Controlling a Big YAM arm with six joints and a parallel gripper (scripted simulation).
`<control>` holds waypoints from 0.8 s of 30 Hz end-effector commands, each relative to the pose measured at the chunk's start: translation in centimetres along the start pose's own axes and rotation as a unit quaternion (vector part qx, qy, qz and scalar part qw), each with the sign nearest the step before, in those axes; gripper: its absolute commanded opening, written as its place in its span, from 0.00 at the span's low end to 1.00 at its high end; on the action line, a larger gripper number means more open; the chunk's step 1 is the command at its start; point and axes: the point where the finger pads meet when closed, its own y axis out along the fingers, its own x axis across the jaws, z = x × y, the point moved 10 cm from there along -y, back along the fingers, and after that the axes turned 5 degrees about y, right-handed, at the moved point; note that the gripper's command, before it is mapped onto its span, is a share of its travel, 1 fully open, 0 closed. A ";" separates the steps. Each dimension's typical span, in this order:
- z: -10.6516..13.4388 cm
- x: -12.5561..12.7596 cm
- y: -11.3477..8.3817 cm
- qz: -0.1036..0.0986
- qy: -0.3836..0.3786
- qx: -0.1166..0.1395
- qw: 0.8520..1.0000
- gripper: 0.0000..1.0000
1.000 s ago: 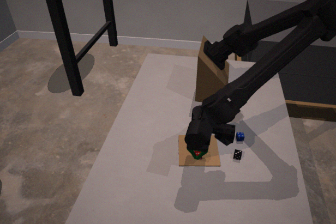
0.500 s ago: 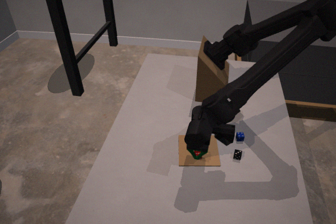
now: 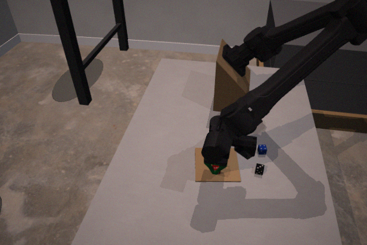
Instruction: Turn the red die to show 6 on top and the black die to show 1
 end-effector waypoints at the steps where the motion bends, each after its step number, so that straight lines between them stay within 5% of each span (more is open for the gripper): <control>1: 0.6 -1.3 -1.4 0.023 0.004 -0.003 1.000 0.20; 24: 0.7 -1.4 -1.3 0.023 0.002 -0.003 1.000 0.20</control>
